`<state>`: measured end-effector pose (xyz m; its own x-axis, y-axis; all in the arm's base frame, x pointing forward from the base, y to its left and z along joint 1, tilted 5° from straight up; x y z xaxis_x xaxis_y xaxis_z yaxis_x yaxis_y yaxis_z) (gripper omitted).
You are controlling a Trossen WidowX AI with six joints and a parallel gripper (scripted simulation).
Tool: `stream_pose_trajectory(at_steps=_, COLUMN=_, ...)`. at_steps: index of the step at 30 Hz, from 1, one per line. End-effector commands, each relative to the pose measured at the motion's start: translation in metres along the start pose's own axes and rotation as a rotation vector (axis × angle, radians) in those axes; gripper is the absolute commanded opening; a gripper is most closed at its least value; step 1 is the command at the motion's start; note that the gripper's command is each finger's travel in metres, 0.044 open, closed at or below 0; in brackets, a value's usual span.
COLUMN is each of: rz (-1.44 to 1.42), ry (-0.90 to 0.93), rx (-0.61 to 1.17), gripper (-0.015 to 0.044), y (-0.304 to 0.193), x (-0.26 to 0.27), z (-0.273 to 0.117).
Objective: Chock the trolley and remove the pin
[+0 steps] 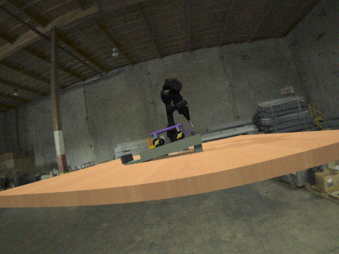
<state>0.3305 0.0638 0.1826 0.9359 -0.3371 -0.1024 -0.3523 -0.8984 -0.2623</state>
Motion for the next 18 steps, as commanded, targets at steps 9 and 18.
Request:
stream_pose_trajectory(at_steps=9, rz=0.002, ry=-0.004, rx=0.005, gripper=0.0000, y=-0.022, x=-0.003, z=0.002)
stream_pose_trajectory(at_steps=18, rz=0.003, ry=-0.006, rx=0.004, gripper=0.0000, y=-0.016, x=-0.028, z=0.003)
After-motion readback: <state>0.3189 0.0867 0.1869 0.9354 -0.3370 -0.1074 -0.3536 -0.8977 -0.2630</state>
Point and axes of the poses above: the point midway between the two fingers, 35 mm back from their tips, its own z axis out along the fingers, its own x axis across the jaws, y = z × x, the point moved 5 cm from there along -z, back along the fingers, and after that the axes turned 11 degrees about z, right-handed, at the moved point
